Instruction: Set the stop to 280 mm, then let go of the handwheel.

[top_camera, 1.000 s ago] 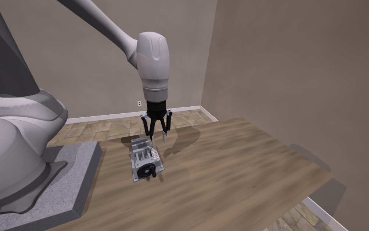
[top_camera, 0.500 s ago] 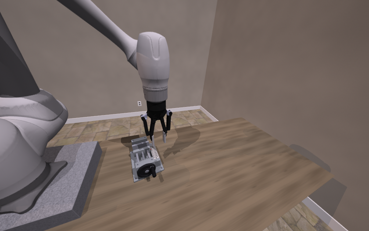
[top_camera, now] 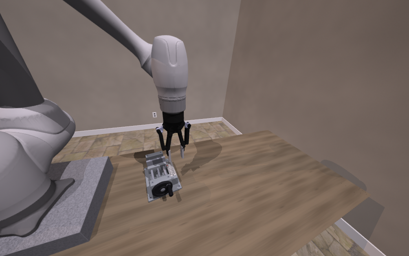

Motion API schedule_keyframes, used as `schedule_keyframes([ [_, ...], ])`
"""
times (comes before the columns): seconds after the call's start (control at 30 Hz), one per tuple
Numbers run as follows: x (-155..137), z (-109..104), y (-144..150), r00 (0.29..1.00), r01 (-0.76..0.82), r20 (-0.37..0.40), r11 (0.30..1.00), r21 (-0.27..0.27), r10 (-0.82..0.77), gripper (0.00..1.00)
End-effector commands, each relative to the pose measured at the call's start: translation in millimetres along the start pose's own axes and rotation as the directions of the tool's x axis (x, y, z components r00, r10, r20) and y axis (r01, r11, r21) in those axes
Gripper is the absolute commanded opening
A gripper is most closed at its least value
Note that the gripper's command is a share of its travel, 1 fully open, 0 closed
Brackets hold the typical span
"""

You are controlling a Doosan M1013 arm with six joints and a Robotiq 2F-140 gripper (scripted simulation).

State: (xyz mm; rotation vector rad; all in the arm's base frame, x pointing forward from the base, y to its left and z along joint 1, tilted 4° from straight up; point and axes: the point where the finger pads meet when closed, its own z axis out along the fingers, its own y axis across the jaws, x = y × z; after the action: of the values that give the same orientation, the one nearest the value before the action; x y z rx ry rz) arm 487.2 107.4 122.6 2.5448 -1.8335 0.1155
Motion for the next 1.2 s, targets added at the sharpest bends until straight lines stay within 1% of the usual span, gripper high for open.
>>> schedule_keyframes([
  [0.0, 0, 0, 0, 1.000, 0.000, 0.000, 1.000, 0.000, 0.000, 0.33],
  [1.03, 0, 0, 0, 1.000, 0.000, 0.000, 1.000, 0.000, 0.000, 0.33],
  [1.1, 4, 0, 3, 1.000, 0.000, 0.000, 1.000, 0.000, 0.000, 0.33],
  [1.17, 17, 0, 9, 1.000, 0.000, 0.000, 1.000, 0.000, 0.000, 0.33],
])
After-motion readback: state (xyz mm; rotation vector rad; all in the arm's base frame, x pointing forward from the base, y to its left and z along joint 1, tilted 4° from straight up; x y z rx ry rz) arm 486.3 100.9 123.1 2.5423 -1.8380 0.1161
